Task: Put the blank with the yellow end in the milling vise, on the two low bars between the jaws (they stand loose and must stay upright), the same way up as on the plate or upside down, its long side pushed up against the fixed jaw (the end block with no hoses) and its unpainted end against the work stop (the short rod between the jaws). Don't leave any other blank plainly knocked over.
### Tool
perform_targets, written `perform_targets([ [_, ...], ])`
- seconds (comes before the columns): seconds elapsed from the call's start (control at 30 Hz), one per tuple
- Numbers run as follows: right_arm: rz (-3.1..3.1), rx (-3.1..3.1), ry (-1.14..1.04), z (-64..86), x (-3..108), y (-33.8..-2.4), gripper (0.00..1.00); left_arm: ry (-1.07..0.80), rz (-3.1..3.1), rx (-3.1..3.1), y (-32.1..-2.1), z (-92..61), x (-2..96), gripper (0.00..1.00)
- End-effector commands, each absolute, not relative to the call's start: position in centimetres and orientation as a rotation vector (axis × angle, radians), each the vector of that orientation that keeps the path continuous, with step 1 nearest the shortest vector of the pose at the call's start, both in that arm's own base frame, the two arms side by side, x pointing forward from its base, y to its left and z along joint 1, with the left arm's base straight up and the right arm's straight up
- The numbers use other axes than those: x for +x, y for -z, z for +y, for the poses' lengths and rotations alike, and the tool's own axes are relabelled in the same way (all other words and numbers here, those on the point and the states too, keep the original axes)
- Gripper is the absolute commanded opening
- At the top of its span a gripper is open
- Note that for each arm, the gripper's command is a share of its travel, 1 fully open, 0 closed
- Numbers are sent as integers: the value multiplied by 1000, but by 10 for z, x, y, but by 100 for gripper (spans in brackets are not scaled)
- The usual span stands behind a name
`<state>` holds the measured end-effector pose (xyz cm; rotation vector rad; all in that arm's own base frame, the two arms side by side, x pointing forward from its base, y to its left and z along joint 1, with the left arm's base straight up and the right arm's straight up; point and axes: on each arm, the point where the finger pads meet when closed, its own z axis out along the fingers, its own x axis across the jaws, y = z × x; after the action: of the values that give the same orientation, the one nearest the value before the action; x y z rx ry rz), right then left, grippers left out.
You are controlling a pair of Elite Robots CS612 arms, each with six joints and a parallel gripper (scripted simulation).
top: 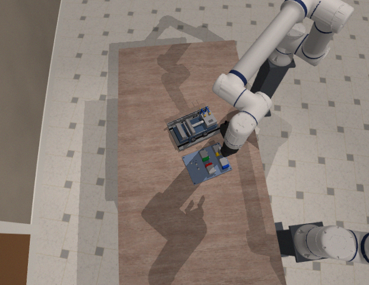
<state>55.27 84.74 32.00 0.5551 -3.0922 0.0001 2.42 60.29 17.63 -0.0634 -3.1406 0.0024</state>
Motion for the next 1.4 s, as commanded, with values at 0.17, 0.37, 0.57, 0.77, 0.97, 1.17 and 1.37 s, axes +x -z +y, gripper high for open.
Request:
perform_targets([
  [0.17, -3094, 555, 2, 848, 553, -322, 100, 0, -3141, -63, -177, 603, 24, 100],
  [0.37, -3094, 555, 2, 848, 553, -322, 100, 0, -3141, -63, -177, 603, 24, 100],
  [0.57, -3094, 555, 2, 848, 553, -322, 100, 0, -3141, -63, -177, 603, 24, 100],
  [0.77, -3094, 555, 2, 848, 553, -308, 100, 0, -3141, -63, -177, 603, 24, 100],
  [0.97, -3094, 555, 2, 848, 553, -288, 100, 0, -3141, -63, -177, 603, 24, 100],
  [1.17, -3094, 555, 2, 848, 553, -272, 100, 0, -3141, -63, -177, 603, 24, 100],
  [1.37, -3094, 555, 2, 848, 553, -268, 100, 0, -3141, -63, -177, 603, 24, 100],
])
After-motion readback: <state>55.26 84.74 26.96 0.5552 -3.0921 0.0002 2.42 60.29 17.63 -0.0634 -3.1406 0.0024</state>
